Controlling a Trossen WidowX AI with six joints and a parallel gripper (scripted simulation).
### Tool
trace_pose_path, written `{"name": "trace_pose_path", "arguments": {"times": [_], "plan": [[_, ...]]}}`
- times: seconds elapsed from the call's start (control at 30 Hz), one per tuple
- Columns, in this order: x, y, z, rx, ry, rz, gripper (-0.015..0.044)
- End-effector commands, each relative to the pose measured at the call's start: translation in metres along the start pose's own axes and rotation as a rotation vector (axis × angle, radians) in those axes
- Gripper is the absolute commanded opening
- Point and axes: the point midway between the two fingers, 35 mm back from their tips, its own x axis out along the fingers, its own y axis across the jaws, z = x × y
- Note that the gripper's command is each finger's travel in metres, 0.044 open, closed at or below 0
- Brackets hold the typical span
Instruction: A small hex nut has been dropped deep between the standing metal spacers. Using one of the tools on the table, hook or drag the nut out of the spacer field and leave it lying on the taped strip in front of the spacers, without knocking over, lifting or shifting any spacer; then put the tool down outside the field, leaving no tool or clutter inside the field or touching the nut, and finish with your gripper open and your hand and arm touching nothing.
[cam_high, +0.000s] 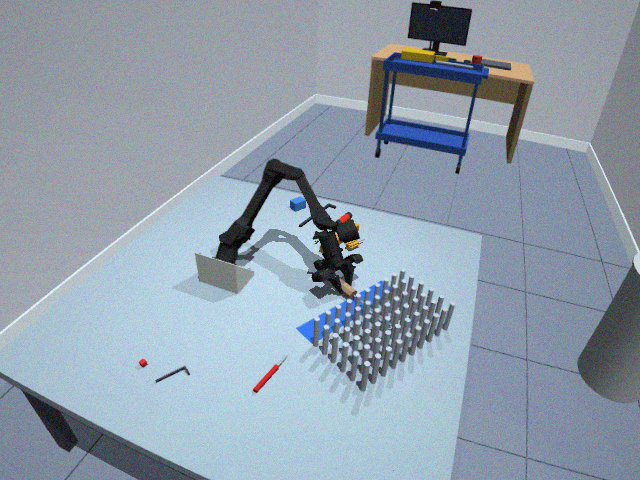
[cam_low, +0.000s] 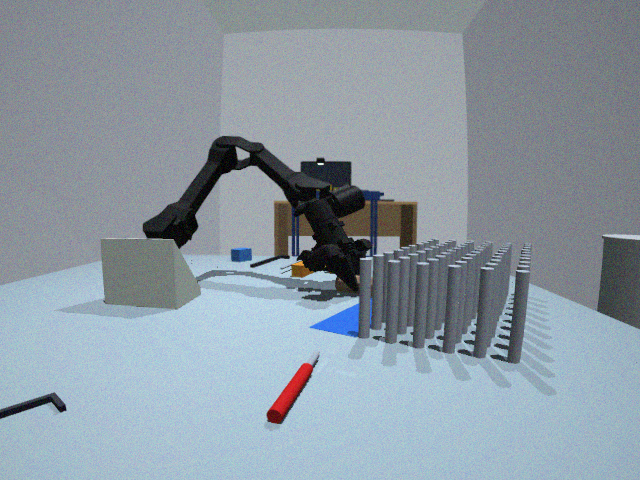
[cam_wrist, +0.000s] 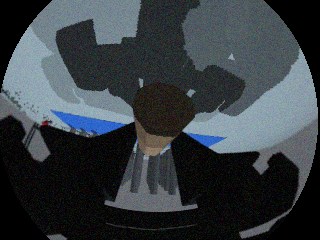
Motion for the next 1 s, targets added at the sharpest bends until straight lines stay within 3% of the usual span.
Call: {"name": "trace_pose_path", "arguments": {"times": [0.0,0.97], "plan": [[-0.002,0.000,0.001,0.005,0.007,0.000,0.0000],[-0.012,0.000,0.018,0.006,0.006,0.001,0.0000]]}}
